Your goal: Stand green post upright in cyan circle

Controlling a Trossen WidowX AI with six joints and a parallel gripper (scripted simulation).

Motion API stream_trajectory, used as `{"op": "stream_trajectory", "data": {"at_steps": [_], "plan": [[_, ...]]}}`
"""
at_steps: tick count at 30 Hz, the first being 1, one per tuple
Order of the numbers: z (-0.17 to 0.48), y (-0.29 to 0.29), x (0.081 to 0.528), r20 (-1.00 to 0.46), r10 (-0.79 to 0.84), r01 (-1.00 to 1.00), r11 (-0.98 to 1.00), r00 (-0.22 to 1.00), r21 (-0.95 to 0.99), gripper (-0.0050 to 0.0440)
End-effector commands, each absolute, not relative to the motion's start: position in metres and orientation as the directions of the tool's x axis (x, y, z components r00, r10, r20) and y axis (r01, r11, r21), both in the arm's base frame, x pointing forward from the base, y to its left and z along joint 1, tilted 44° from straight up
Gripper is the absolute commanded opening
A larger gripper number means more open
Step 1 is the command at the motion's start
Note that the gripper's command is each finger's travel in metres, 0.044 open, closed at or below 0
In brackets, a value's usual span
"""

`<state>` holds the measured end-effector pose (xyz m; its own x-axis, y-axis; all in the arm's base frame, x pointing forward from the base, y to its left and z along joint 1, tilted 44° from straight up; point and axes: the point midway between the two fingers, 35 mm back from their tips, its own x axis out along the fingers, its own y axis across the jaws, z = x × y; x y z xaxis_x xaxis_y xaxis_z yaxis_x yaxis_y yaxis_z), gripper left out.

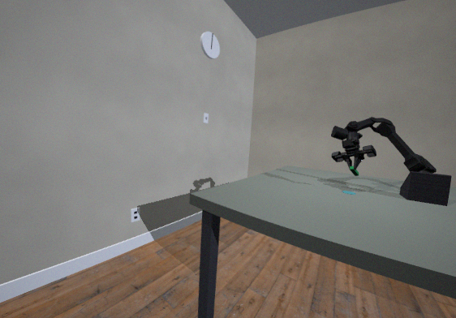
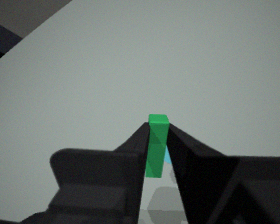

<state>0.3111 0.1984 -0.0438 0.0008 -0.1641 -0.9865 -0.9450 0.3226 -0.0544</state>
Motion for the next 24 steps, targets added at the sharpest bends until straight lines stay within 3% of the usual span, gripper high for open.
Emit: {"op": "stream_trajectory", "data": {"at_steps": [1,24], "plan": [[-0.0428,0.1966,0.3106,-0.991,-0.133,-0.946,0.322,0.002,-0.045,0.0022],[-0.0429,0.1955,0.3125,-0.999,0.021,-0.95,0.31,0.031,-0.023,0.0022]]}}
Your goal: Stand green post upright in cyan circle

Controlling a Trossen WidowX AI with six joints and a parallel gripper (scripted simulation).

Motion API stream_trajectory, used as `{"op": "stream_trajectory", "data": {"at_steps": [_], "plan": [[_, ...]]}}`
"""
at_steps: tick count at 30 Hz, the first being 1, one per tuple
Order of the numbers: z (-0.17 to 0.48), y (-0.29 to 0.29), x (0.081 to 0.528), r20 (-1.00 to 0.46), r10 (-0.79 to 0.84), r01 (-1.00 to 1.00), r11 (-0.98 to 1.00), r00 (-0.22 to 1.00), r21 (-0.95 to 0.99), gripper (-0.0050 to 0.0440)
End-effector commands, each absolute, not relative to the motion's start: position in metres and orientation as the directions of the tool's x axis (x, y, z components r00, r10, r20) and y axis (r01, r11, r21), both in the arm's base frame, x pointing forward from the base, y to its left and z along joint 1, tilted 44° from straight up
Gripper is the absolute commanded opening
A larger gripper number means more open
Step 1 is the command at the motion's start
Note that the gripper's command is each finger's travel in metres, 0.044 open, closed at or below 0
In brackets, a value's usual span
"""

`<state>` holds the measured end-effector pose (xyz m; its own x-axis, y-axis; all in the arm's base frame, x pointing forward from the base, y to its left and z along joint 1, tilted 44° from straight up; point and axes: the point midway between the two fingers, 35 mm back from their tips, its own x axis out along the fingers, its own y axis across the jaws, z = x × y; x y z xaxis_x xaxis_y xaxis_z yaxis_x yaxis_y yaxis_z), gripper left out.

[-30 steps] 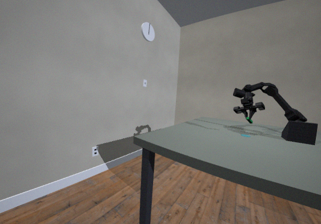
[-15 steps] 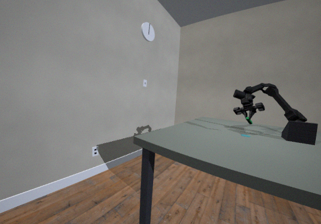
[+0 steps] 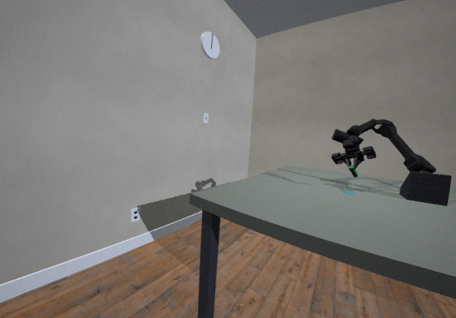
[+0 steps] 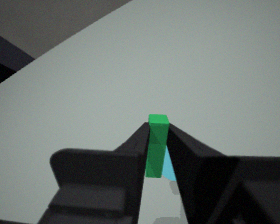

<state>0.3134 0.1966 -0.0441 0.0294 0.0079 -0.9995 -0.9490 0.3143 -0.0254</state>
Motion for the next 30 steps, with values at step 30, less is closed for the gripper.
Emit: {"op": "stream_trajectory", "data": {"at_steps": [30], "plan": [[-0.0364,0.1931,0.3141,-0.967,0.237,-0.962,0.271,0.097,-0.031,0.0022]]}}
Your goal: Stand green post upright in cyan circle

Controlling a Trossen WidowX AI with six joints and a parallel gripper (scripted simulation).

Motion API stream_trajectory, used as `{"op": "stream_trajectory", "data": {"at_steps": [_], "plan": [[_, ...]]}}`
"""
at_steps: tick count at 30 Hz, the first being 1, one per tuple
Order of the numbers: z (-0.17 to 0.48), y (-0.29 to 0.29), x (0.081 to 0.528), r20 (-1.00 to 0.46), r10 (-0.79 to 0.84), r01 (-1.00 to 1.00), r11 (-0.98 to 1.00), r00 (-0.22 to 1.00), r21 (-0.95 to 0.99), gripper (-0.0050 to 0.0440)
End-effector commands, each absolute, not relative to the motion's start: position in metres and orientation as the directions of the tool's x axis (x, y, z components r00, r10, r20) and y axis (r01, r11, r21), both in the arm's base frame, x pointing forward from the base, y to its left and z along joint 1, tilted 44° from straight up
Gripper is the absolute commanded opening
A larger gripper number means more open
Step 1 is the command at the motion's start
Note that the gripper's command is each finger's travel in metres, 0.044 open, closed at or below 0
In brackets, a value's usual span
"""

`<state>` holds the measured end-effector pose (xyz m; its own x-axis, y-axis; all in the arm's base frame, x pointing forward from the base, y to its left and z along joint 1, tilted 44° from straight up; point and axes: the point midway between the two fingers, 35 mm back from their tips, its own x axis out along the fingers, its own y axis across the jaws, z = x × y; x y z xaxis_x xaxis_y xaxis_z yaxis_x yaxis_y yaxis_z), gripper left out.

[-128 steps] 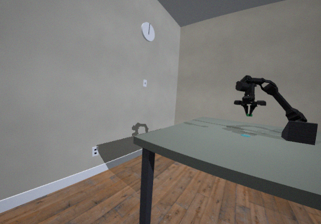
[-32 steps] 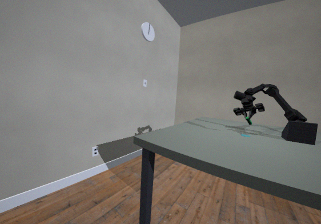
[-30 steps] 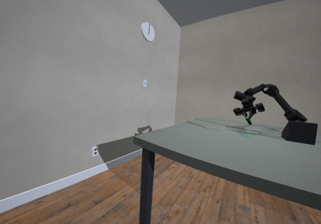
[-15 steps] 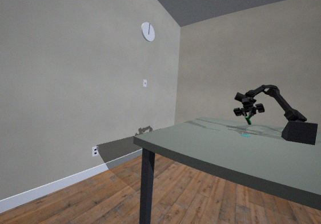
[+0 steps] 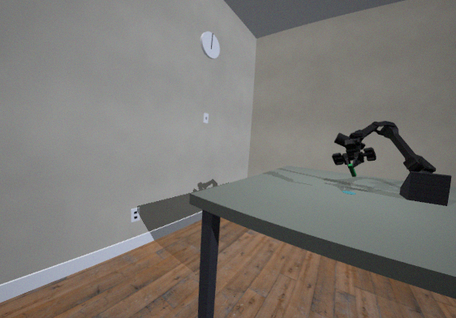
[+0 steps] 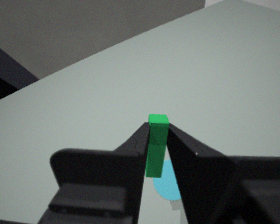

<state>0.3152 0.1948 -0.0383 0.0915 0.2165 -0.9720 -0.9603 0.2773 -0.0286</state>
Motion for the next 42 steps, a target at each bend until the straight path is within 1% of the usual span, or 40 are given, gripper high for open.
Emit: {"op": "stream_trajectory", "data": {"at_steps": [1,42], "plan": [[-0.036,0.193,0.314,-0.965,0.244,-0.963,0.269,0.1,-0.032,0.0022],[-0.018,0.187,0.311,-0.857,0.475,-0.972,0.204,0.202,-0.116,0.0022]]}}
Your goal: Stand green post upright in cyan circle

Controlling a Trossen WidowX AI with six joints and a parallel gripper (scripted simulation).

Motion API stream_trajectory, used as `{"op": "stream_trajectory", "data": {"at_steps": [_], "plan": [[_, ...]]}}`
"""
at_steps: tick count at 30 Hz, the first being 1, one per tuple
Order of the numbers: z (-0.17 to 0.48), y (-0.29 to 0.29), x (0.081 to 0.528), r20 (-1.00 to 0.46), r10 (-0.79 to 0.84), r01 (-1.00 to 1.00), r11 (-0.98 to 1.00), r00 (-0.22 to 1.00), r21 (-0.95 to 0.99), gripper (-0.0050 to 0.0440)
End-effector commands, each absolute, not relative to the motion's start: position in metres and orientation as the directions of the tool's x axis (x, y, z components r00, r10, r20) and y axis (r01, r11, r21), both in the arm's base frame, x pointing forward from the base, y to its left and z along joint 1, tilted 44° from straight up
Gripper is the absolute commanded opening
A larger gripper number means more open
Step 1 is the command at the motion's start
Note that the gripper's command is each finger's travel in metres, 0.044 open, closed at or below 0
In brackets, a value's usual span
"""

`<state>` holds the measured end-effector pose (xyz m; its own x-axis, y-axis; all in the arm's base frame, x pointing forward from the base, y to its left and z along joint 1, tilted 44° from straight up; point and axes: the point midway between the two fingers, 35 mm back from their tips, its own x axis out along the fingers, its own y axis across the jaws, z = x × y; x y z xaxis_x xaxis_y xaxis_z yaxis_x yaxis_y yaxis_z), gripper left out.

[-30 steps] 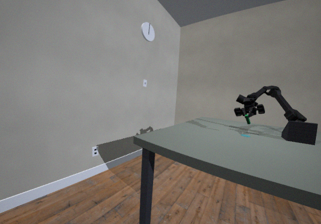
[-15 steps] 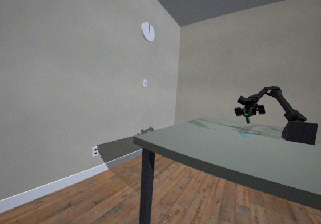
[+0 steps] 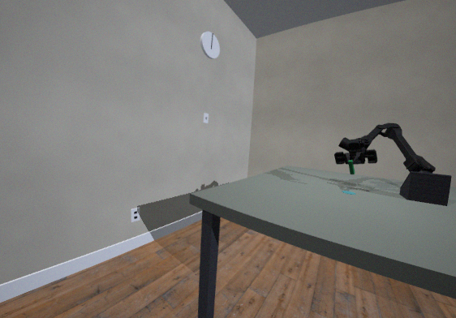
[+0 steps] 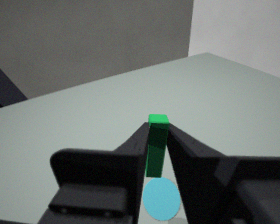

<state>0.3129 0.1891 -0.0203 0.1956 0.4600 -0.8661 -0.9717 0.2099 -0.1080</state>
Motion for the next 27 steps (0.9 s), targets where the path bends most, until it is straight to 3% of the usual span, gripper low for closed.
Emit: {"op": "stream_trajectory", "data": {"at_steps": [1,27], "plan": [[-0.018,0.187,0.311,-0.853,0.48,-0.972,0.202,0.205,-0.12,0.0022],[-0.001,0.181,0.304,-0.747,0.607,-0.963,0.16,0.271,-0.219,0.0022]]}}
